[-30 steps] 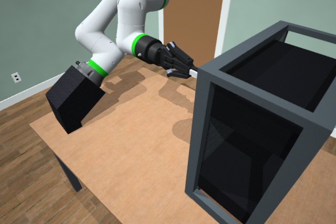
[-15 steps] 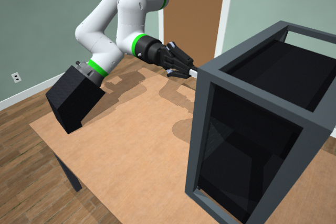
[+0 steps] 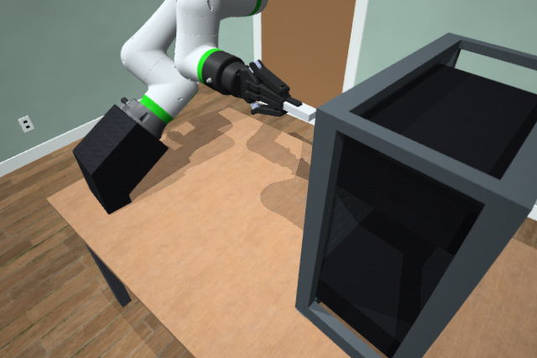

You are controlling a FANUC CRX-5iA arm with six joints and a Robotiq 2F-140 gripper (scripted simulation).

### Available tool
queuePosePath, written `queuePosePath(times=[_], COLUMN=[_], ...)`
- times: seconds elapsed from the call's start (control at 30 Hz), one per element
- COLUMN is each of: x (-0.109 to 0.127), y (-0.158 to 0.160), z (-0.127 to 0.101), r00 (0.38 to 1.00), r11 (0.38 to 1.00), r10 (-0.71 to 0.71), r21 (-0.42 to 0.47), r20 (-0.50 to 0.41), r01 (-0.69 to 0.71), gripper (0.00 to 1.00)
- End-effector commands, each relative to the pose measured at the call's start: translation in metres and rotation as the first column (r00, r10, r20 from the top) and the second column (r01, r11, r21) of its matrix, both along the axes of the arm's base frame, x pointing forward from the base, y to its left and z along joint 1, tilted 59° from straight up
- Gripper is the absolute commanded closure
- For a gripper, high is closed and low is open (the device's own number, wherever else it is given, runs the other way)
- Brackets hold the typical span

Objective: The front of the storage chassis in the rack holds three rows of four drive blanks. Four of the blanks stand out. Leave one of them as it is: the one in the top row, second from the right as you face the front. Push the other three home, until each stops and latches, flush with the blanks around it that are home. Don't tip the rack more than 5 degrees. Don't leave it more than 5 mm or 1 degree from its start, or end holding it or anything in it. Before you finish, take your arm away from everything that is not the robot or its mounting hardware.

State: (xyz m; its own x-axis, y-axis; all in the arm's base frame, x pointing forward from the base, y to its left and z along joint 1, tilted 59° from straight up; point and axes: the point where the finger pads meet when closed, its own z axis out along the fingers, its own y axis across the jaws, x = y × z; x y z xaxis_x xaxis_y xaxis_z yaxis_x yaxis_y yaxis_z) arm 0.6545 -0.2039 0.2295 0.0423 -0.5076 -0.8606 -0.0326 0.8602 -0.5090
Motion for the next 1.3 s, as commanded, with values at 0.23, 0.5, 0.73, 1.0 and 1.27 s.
queuePosePath(times=[0.23,0.5,0.73,1.0,1.27], x=[-0.031,-0.031,-0.031,-0.031,-0.031], y=[-0.002,-0.002,-0.002,-0.002,-0.002], z=[0.0,0.0,0.0,0.0,0.0], r00=[1.0,1.0,1.0,1.0,1.0], r11=[1.0,1.0,1.0,1.0,1.0], r10=[0.0,0.0,0.0,0.0,0.0], r21=[0.0,0.0,0.0,0.0,0.0], r20=[0.0,0.0,0.0,0.0,0.0], r01=[0.0,0.0,0.0,0.0,0.0], gripper=[1.0,1.0,1.0,1.0,1.0])
